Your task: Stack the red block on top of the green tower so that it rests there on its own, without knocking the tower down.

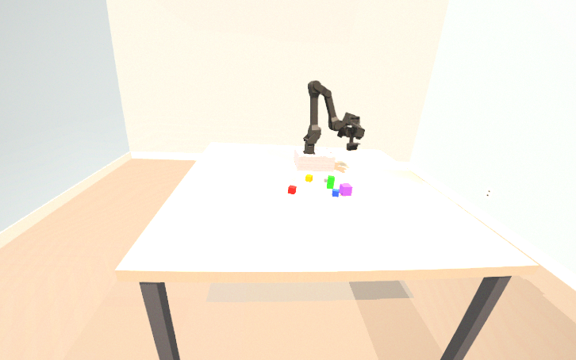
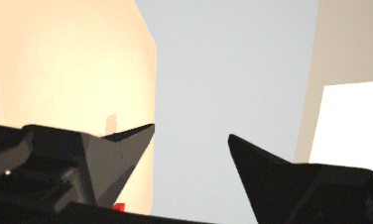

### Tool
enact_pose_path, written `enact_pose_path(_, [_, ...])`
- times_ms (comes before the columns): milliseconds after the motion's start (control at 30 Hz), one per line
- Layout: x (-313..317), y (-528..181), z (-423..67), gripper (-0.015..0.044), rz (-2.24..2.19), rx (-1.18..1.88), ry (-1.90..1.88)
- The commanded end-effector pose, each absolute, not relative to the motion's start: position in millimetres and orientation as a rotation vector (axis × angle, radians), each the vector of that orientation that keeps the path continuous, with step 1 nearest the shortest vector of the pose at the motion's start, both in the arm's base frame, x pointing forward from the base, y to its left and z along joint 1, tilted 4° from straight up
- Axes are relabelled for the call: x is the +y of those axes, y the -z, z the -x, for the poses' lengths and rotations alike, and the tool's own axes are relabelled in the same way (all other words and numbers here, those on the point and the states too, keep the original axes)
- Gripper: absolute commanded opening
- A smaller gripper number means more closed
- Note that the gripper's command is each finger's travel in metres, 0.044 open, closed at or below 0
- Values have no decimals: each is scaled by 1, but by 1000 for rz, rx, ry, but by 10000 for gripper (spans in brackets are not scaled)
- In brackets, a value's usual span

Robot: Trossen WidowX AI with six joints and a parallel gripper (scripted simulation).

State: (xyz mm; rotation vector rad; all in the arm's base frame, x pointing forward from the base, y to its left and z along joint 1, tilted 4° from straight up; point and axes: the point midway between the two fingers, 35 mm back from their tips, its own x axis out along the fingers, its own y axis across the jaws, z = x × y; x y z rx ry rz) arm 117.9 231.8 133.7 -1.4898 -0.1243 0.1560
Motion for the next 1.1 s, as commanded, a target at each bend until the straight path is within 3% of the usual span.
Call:
enact_pose_path(0, [232,-133,-118,426,1488,-125,-159])
enact_pose_path(567, [250,-111,-202,440,1452,115,-187])
enact_pose_path(1067, [214,-83,-295,440,1321,462,-162])
